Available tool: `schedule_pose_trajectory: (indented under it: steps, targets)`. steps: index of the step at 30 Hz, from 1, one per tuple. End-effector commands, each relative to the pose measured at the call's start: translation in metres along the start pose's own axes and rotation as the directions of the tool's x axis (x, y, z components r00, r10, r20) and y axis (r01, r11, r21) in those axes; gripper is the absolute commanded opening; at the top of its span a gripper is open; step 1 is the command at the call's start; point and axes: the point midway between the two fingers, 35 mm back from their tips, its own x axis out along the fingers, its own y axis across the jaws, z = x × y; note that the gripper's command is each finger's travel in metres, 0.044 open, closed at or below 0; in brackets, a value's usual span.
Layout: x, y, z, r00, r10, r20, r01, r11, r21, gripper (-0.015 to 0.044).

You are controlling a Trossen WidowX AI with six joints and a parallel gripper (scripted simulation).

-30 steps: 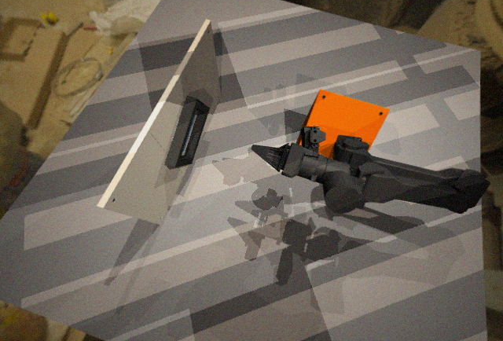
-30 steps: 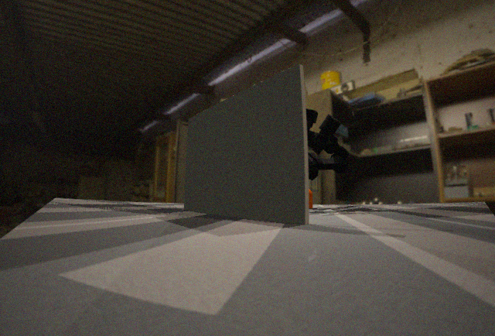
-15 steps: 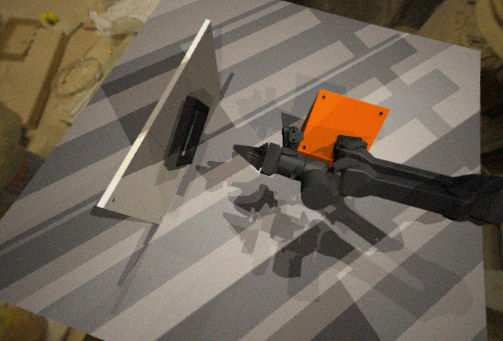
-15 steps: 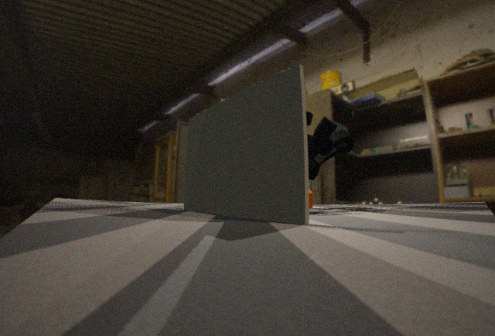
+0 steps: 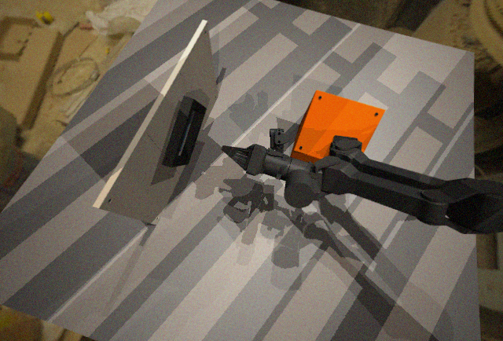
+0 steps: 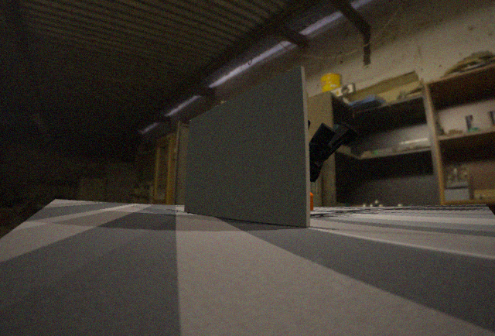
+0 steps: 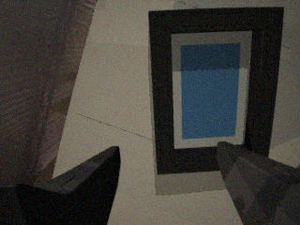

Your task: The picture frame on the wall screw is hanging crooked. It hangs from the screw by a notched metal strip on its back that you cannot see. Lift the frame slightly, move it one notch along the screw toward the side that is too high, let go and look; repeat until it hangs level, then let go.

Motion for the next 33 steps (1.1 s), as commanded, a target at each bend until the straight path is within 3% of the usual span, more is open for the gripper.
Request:
schedule_pose_trajectory:
  steps: [1, 17, 33]
  targets:
    - [0.001, 0.000, 0.000, 1.000, -0.001, 0.003, 0.001, 1.000, -0.002, 0.0260]
    - [0.080, 0.000, 0.000, 1.000, 0.002, 0.002, -0.002, 1.000, -0.003, 0.0260]
    - [0.081, 0.000, 0.000, 1.000, 0.002, 0.002, -0.002, 1.000, -0.003, 0.0260]
